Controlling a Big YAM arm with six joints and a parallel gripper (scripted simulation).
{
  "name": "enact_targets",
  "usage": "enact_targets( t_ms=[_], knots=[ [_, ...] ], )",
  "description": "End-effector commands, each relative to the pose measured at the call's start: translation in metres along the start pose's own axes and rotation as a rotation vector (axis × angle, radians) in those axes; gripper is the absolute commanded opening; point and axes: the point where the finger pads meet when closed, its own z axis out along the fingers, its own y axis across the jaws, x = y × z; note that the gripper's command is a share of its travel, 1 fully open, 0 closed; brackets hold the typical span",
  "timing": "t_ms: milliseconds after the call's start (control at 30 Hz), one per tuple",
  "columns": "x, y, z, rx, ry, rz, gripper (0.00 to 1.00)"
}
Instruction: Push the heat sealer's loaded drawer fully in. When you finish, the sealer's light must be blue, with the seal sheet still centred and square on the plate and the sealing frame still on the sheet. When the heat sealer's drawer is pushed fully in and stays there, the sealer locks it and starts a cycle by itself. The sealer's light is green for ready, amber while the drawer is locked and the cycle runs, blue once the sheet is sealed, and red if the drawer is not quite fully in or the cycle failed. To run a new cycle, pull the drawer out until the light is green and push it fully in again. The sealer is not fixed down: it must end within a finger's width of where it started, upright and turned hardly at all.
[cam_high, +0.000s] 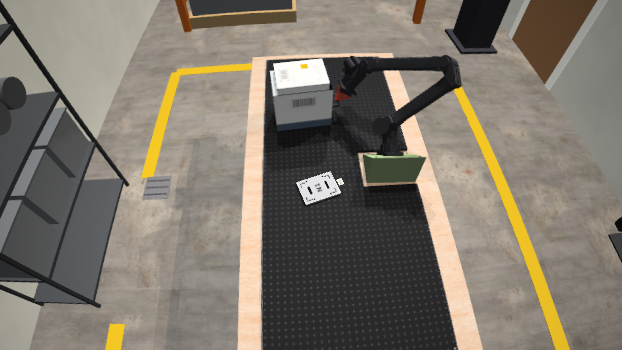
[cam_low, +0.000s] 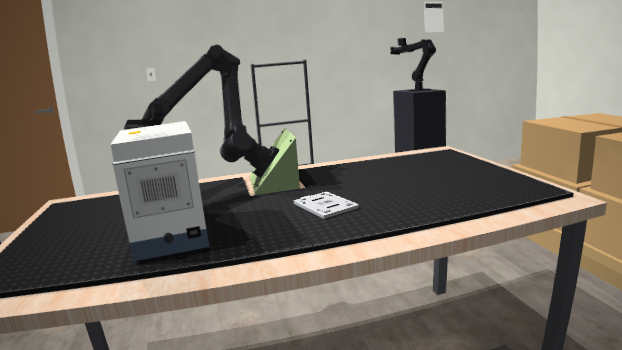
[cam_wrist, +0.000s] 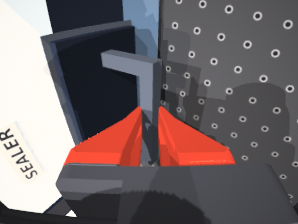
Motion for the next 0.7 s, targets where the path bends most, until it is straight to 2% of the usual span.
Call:
enact_targets(
  t_ms=[0, 467, 667],
  knots=[
    [-0.017, 0.019, 0.0, -0.038, -0.025, 0.008, 0.0],
    [-0.022, 0.04, 0.008, -0.05, -0.031, 0.012, 0.0],
    [-0.022, 0.04, 0.009, -0.05, -0.031, 0.012, 0.0]
  ],
)
